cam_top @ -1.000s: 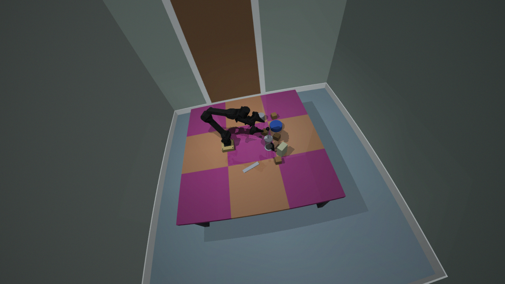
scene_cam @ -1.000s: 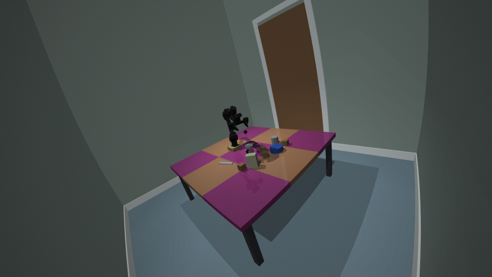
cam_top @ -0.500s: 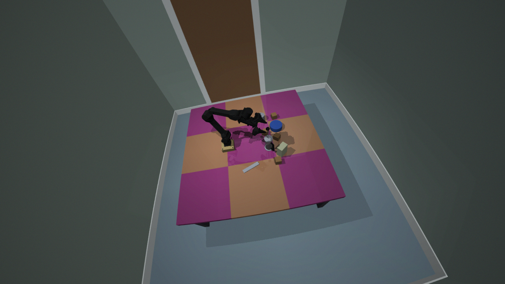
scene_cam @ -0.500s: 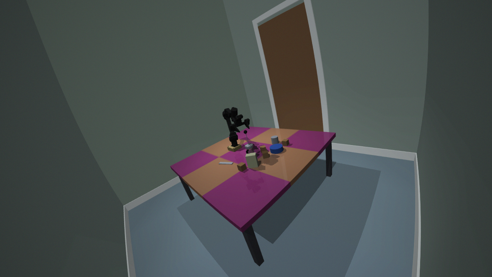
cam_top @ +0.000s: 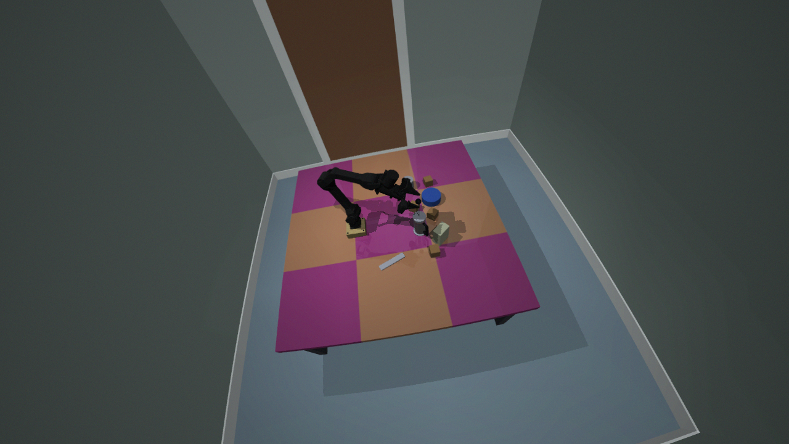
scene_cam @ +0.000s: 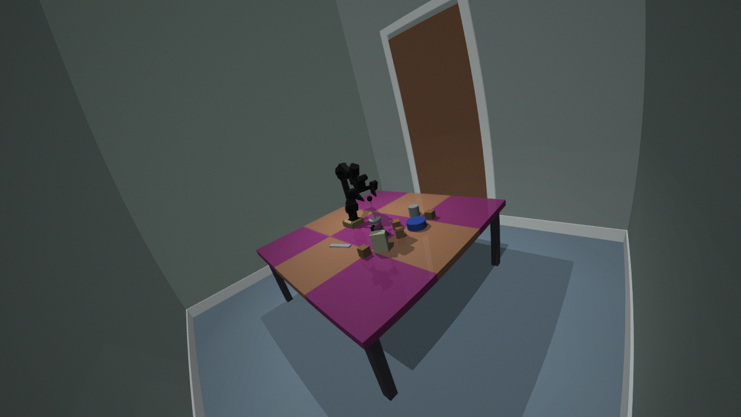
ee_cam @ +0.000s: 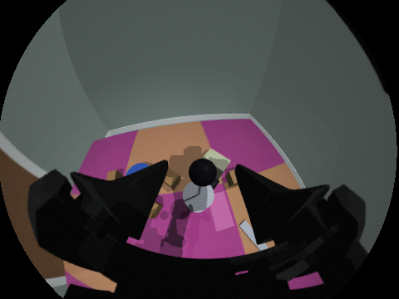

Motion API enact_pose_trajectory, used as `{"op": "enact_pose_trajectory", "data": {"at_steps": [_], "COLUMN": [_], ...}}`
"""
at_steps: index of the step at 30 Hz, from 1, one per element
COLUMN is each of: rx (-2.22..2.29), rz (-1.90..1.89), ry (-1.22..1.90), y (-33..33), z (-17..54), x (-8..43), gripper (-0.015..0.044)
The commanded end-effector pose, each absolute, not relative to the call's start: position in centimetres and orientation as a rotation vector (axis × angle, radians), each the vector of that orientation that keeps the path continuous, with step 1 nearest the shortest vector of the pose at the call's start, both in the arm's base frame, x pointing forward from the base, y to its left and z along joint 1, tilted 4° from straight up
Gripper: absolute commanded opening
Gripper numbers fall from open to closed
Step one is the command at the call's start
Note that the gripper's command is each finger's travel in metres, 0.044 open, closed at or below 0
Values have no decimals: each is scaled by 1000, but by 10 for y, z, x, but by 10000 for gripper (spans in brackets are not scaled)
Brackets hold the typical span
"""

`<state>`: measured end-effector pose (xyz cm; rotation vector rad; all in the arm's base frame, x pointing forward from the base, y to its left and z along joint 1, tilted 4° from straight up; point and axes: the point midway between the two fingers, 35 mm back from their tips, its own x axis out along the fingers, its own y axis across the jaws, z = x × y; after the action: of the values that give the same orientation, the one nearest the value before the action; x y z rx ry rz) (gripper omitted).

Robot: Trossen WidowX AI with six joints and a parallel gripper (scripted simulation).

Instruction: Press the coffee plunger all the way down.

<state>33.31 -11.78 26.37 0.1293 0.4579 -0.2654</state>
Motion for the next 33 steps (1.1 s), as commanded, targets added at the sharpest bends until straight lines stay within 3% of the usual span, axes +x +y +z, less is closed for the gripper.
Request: {"op": "enact_pose_trajectory", "data": {"at_steps": [1, 8, 33], "rx": [132, 132, 132], "rz": [-271, -271, -271], "ry": [457, 457, 457], "y": [-119, -119, -119], "z": [263, 263, 240], "x": [334, 334, 340], "gripper": [282, 119, 119]}}
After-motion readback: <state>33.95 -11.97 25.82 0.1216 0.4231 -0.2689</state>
